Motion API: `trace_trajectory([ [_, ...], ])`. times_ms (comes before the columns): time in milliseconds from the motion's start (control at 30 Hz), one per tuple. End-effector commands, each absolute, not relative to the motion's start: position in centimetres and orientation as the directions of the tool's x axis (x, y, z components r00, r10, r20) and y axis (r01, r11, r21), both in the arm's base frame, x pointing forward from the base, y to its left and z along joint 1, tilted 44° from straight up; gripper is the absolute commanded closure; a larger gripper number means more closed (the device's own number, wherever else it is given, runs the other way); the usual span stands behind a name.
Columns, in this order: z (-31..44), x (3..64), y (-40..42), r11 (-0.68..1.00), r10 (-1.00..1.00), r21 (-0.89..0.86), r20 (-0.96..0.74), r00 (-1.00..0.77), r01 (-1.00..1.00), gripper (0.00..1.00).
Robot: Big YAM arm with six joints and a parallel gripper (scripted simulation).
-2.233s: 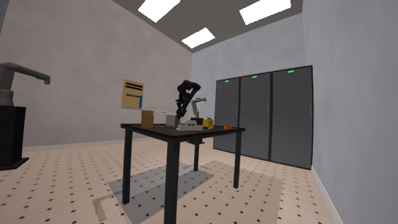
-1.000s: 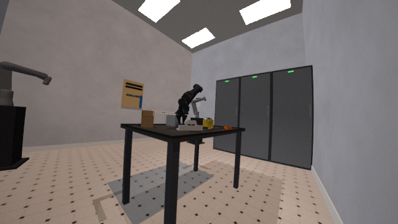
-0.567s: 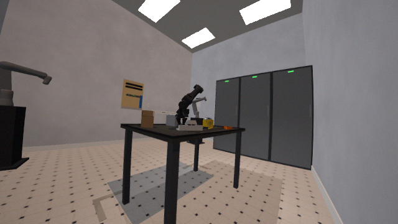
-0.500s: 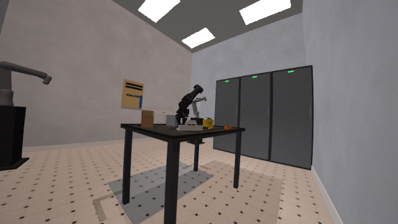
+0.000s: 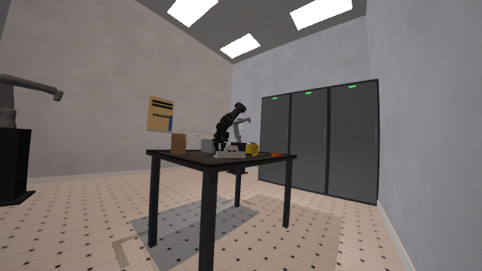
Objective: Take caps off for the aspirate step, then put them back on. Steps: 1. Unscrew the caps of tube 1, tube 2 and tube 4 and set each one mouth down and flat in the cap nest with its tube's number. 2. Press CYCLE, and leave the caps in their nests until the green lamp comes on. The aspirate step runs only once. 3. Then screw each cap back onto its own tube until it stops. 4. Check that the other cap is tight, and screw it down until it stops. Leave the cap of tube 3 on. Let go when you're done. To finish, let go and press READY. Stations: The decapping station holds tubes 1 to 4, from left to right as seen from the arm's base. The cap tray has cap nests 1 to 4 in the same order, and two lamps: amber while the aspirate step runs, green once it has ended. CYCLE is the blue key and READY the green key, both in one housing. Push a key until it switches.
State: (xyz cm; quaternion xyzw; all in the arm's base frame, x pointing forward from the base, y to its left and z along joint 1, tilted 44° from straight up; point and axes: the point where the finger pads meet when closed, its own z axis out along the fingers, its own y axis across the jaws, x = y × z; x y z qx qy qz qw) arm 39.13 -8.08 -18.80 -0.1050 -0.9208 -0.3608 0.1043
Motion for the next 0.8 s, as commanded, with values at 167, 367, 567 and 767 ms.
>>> trace_trajectory([
  [167,-19.69,39.08,-7.3,0.722,0.103,0.642,0.27,-0.957,0.259,1.0],
  [367,-19.91,38.9,-7.03,0.719,0.11,0.641,0.278,-0.954,0.269,1.0],
  [567,-20.04,38.95,-6.94,0.72,0.11,0.641,0.276,-0.955,0.268,1.0],
  [767,-20.21,39.04,-6.79,0.72,0.11,0.641,0.272,-0.956,0.266,1.0],
])
